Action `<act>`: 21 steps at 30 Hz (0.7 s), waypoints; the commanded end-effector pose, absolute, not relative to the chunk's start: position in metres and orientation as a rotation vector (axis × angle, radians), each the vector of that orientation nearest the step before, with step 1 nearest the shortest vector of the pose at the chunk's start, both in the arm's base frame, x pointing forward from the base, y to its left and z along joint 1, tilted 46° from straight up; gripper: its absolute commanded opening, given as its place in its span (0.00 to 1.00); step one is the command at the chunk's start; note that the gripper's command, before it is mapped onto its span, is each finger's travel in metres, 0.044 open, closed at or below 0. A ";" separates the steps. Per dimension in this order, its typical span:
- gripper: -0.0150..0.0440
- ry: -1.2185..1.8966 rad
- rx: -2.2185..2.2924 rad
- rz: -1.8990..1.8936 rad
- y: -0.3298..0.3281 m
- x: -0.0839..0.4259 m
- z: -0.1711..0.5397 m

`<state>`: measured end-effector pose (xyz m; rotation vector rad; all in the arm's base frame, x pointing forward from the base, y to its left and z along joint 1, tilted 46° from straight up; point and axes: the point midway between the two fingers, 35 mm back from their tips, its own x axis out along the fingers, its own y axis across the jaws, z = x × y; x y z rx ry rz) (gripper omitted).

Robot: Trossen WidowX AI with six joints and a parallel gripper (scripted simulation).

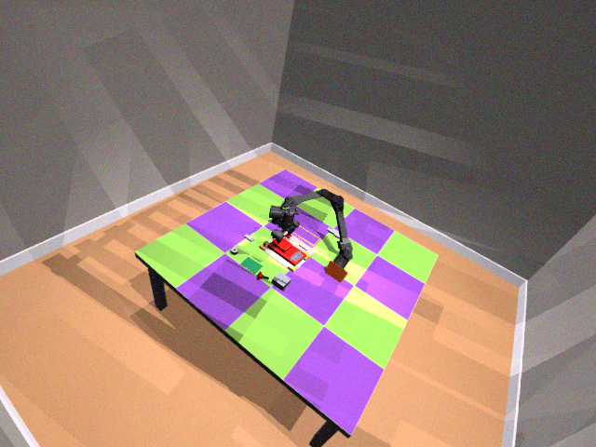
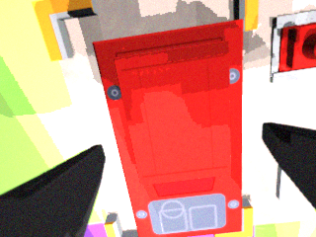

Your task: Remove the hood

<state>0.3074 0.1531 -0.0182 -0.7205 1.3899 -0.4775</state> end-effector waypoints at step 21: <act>1.00 1.385 -0.727 -0.477 0.141 0.310 -0.030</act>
